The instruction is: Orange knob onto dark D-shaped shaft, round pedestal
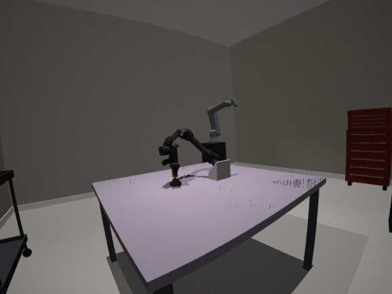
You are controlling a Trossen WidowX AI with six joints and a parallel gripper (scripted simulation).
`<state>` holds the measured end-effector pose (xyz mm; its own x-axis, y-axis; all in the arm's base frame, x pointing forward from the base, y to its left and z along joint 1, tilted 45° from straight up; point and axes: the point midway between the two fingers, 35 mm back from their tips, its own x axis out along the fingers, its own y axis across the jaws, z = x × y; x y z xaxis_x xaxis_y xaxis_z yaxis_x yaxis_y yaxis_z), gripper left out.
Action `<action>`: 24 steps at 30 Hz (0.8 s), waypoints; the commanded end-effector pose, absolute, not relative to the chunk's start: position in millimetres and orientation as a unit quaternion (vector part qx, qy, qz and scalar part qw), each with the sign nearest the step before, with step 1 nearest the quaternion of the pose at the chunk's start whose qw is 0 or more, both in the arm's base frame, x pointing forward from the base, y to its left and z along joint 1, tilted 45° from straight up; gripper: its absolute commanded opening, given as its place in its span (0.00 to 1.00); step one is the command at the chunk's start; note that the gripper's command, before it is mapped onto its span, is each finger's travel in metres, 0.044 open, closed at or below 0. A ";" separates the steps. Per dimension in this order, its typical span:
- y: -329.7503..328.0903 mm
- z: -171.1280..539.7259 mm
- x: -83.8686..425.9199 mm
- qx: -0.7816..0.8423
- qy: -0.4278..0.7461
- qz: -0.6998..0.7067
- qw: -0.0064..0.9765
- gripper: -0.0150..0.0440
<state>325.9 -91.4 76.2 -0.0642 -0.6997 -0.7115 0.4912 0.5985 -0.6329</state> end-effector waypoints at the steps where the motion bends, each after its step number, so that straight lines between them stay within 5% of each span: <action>1: -92.2 77.0 326.6 -0.090 0.580 -0.440 0.680 0.25; 24: -90.4 78.2 328.8 -0.018 0.530 -0.498 0.685 0.25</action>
<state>328.5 -90.8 79.0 -0.0620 -0.6998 -0.7117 0.6565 0.5085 -0.5572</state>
